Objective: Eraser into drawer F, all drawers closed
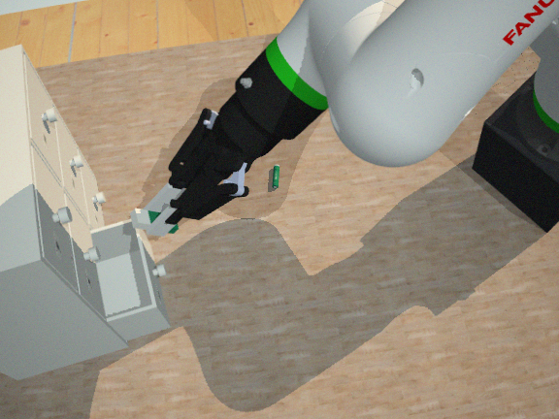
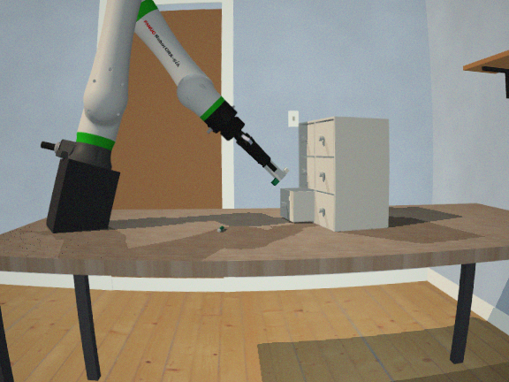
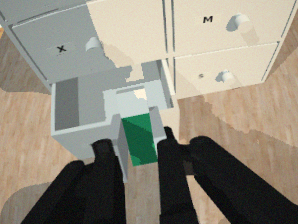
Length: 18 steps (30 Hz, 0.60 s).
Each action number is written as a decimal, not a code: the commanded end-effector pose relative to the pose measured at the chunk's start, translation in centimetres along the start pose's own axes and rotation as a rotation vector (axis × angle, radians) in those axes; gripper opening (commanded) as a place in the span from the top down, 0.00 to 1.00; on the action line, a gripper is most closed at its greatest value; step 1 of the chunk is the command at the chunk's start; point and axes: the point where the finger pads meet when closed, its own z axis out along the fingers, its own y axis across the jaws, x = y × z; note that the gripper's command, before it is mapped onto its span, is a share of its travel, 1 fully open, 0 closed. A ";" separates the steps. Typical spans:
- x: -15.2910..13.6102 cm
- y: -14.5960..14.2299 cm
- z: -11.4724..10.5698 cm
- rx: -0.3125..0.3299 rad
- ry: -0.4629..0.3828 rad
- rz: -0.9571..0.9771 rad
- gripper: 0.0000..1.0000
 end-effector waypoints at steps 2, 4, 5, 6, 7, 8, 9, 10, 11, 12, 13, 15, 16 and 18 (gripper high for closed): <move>2.7 0.1 3.4 0.001 0.002 0.000 0.89; 2.9 0.1 3.6 0.001 0.002 0.000 0.89; 2.9 0.1 3.6 0.001 0.002 0.000 0.89; 3.1 0.1 3.7 0.001 0.002 0.000 0.89; 3.1 0.1 3.7 0.001 0.002 0.000 0.89; 3.1 0.1 3.7 0.001 0.002 0.000 0.89; 3.2 0.1 3.9 0.001 0.002 0.000 0.89; 3.2 0.1 3.9 0.001 0.002 0.000 0.89; 3.4 0.1 4.0 0.001 0.002 0.000 0.89; 3.4 0.1 4.0 0.001 0.002 0.000 0.89; 3.5 0.1 4.2 0.001 0.002 0.000 0.89; 3.6 0.1 4.3 0.001 0.002 0.000 0.89; 3.6 0.1 4.3 0.001 0.002 0.000 0.89; 3.8 0.1 4.4 0.001 0.002 0.000 0.89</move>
